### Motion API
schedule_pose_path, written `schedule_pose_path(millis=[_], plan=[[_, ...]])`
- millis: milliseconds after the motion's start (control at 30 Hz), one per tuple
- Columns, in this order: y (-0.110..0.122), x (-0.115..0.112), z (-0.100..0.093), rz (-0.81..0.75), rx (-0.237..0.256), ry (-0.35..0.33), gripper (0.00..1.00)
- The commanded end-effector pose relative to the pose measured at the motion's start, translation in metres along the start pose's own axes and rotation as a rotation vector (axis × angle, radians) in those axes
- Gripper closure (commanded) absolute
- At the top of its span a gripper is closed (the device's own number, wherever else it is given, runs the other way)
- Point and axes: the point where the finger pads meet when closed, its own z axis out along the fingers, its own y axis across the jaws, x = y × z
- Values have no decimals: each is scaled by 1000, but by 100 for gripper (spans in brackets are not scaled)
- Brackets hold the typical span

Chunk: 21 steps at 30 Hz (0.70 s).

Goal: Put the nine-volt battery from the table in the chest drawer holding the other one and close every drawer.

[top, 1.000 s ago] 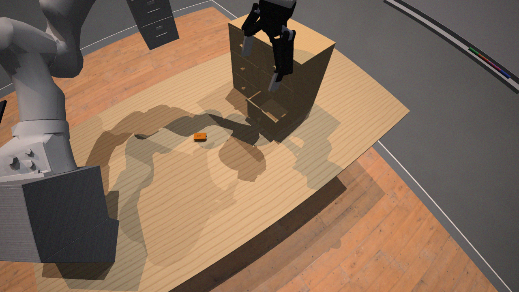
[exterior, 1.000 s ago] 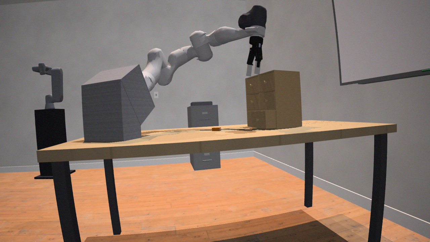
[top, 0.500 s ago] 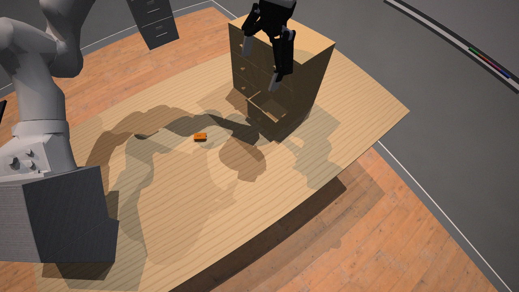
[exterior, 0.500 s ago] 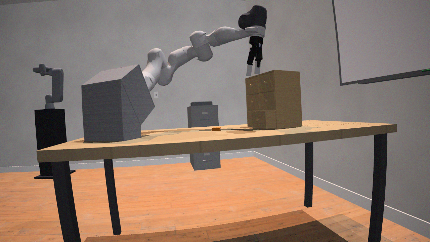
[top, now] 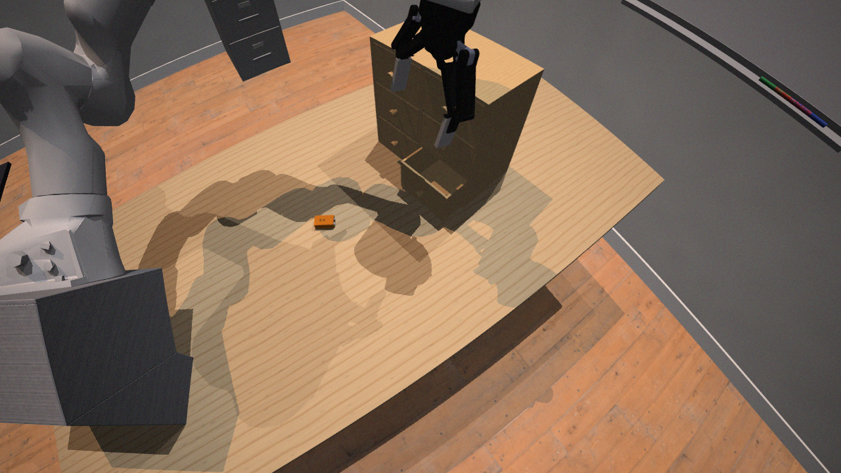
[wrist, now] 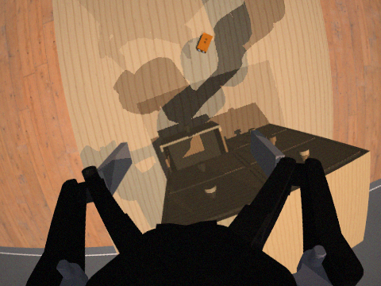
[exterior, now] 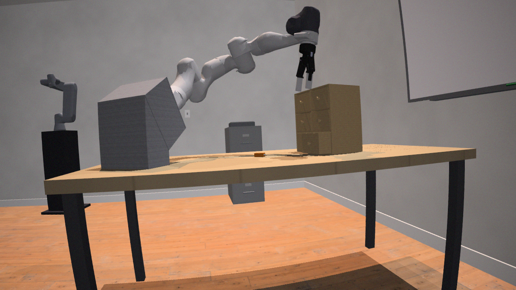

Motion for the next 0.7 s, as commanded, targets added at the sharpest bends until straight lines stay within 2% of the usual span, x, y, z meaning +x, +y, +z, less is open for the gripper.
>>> schedule_pose_path(millis=[0, 167, 300, 633, 667], plan=[[1, -1, 0, 3, -3, -2, 0], [0, 2, -2, -2, -1, -6, 0], [-1, 13, -11, -25, 9, -19, 0], [-9, 72, -56, -150, 66, -93, 0], [-9, 72, -56, -150, 66, -93, 0]])
